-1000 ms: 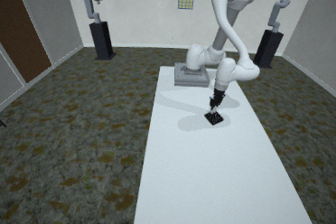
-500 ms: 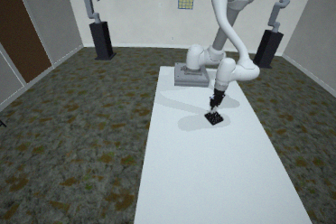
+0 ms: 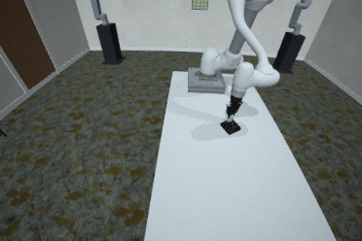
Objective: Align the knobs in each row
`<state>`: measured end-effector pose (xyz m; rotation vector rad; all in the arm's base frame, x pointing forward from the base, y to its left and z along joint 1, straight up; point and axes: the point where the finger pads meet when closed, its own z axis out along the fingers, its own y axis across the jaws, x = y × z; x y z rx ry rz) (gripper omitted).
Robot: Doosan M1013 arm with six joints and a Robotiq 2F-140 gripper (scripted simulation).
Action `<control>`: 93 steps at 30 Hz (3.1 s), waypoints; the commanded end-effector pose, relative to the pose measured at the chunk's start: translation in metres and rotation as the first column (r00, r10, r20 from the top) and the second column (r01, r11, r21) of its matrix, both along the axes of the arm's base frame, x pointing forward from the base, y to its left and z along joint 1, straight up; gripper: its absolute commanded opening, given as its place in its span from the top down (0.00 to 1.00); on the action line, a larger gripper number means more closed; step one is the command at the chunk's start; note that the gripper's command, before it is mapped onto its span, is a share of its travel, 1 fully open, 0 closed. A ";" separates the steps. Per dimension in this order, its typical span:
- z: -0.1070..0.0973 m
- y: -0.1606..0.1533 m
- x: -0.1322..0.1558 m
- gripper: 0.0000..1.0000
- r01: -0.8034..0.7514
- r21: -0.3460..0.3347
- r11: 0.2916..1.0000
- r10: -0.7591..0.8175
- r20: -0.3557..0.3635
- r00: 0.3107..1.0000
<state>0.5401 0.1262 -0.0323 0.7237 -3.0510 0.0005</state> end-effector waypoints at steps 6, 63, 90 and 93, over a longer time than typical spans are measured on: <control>0.000 0.000 0.000 0.95 0.000 0.000 1.000 0.000 0.000 1.000; 0.000 0.000 0.000 0.95 -0.190 0.001 0.982 0.190 0.000 0.982; 0.000 0.000 0.000 0.95 -0.650 0.004 0.760 0.650 0.000 0.760; 0.000 0.000 0.000 0.95 -0.709 0.005 0.705 0.709 0.001 0.705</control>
